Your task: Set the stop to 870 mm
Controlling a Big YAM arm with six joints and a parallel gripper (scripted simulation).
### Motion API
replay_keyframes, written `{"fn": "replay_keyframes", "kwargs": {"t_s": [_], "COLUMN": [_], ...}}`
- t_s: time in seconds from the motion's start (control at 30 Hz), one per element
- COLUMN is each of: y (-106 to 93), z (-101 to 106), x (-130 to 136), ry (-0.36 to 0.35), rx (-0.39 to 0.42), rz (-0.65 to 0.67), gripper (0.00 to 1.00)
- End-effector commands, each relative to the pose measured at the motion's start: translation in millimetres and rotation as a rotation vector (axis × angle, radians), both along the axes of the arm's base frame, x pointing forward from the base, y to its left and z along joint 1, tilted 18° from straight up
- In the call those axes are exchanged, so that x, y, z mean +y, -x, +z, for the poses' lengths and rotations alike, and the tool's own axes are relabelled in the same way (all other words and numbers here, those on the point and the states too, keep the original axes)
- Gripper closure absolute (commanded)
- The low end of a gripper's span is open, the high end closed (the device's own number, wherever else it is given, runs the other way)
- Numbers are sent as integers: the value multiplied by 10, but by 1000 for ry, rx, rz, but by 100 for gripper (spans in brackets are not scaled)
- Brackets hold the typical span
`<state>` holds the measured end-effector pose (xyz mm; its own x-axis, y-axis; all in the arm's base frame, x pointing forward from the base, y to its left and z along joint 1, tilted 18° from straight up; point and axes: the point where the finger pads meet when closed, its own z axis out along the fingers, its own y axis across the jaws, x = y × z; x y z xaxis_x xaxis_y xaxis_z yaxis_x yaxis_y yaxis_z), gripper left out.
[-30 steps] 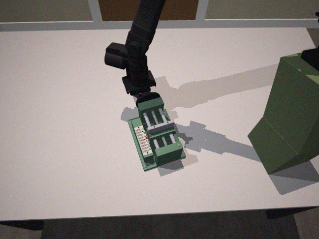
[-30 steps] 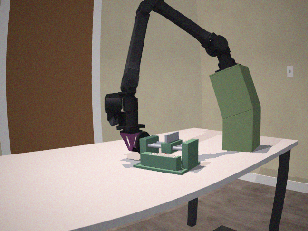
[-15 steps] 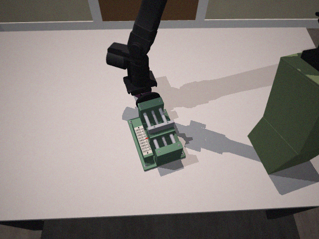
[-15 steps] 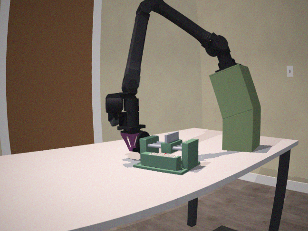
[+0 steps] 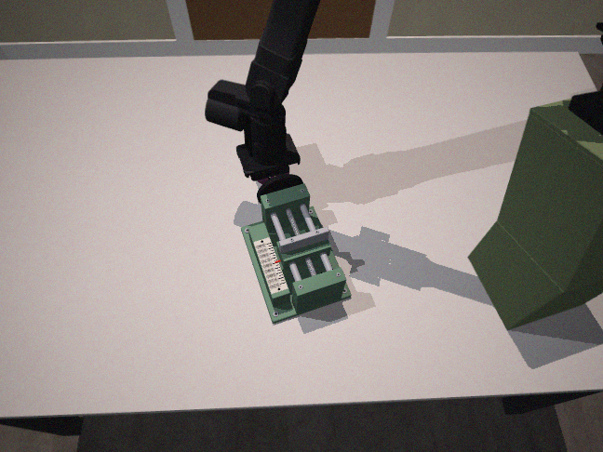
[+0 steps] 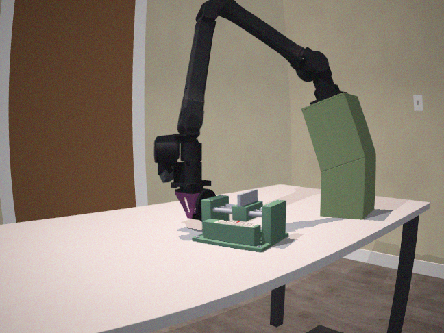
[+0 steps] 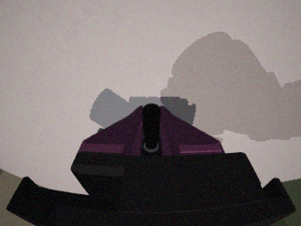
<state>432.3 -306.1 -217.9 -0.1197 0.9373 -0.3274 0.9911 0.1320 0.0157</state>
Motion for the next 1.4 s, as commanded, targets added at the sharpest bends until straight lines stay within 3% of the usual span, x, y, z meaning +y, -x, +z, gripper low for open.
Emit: {"fn": "replay_keyframes", "kwargs": {"t_s": [0.0, 0.9, 1.07, 1.27, 1.37], "y": [261, 412, 343, 476, 396], "z": [-175, -123, 112, -55, 113], "x": [-104, -89, -160, -79, -137], "ry": [-3, -8, 13, -10, 8], "rx": [33, 40, 7, 42, 16], "rz": [-15, -15, -15, -15, -15], "gripper": [94, 94, 94, 94, 94]}}
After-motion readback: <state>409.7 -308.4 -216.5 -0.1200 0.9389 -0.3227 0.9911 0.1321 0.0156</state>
